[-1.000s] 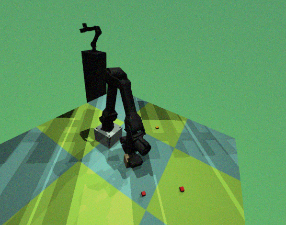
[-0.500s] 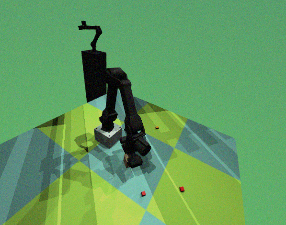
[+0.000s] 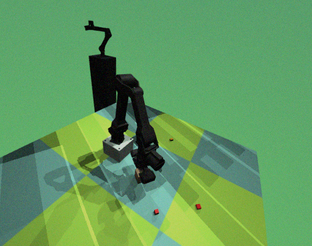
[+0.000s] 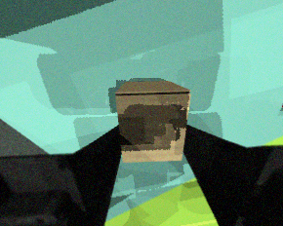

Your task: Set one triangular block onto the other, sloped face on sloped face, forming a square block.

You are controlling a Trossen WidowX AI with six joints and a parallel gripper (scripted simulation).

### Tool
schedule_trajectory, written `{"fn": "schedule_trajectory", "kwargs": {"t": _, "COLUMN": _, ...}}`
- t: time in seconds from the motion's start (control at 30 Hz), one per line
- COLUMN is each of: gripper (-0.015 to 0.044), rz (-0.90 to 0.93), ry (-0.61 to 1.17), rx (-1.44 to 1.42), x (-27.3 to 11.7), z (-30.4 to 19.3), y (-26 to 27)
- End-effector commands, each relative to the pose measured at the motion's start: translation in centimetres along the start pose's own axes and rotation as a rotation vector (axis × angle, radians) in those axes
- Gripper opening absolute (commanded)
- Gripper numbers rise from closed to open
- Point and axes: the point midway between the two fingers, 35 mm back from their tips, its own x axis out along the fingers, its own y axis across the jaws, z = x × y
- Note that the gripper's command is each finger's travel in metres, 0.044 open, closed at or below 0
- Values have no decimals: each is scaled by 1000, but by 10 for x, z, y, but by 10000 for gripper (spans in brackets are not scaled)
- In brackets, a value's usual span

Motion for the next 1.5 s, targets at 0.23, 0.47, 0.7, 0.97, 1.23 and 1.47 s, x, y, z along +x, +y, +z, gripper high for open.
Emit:
{"fn": "schedule_trajectory", "kwargs": {"t": 0.23, "gripper": 0, "rz": 2, "ry": -3, "rx": 0, "x": 2, "z": 1, "y": 0}}
{"fn": "schedule_trajectory", "kwargs": {"t": 0.47, "gripper": 0, "rz": 0, "ry": 0, "rx": -3, "x": 1, "z": 1, "y": 0}}
{"fn": "schedule_trajectory", "kwargs": {"t": 0.7, "gripper": 53, "rz": 0, "ry": 0, "rx": -3, "x": 1, "z": 1, "y": 0}}
{"fn": "schedule_trajectory", "kwargs": {"t": 0.97, "gripper": 263, "rz": 0, "ry": 0, "rx": -3, "x": 1, "z": 1, "y": 0}}
{"fn": "schedule_trajectory", "kwargs": {"t": 1.23, "gripper": 440, "rz": 0, "ry": 0, "rx": -3, "x": 1, "z": 1, "y": 0}}
{"fn": "schedule_trajectory", "kwargs": {"t": 1.47, "gripper": 440, "rz": 0, "ry": 0, "rx": -3, "x": -2, "z": 1, "y": -1}}
